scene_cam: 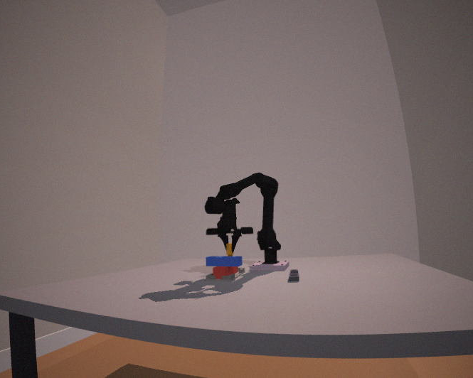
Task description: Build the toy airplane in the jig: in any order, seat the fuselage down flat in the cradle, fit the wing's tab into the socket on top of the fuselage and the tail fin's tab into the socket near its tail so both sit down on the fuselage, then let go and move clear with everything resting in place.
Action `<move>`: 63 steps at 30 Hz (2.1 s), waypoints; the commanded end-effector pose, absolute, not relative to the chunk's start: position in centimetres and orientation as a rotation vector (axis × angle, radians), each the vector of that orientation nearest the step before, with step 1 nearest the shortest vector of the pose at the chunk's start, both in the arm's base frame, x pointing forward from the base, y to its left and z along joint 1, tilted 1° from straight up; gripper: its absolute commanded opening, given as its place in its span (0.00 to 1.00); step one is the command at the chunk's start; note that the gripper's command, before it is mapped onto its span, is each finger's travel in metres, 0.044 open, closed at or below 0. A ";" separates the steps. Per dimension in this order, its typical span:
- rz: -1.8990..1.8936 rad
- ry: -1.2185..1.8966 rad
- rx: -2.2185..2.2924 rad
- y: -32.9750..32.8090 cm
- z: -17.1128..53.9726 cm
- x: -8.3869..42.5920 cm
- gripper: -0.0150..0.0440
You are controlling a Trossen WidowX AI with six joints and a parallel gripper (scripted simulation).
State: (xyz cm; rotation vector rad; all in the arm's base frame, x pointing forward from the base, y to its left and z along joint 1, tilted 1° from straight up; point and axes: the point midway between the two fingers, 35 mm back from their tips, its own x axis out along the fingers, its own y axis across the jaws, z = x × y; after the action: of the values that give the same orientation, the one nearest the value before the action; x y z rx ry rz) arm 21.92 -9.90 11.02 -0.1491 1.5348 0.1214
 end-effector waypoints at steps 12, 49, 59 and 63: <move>0.127 1.534 -0.149 -9.8 8.6 22.0 0.37; 0.125 1.535 -0.149 -10.0 12.8 22.2 0.69; 0.126 1.534 -0.149 -10.0 17.4 21.9 0.69; 0.126 1.534 -0.149 -10.0 17.4 21.9 0.69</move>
State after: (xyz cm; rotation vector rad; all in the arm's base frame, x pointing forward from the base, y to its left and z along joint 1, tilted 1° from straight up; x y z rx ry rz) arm 21.88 -9.99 17.20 -0.1479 1.5380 0.1223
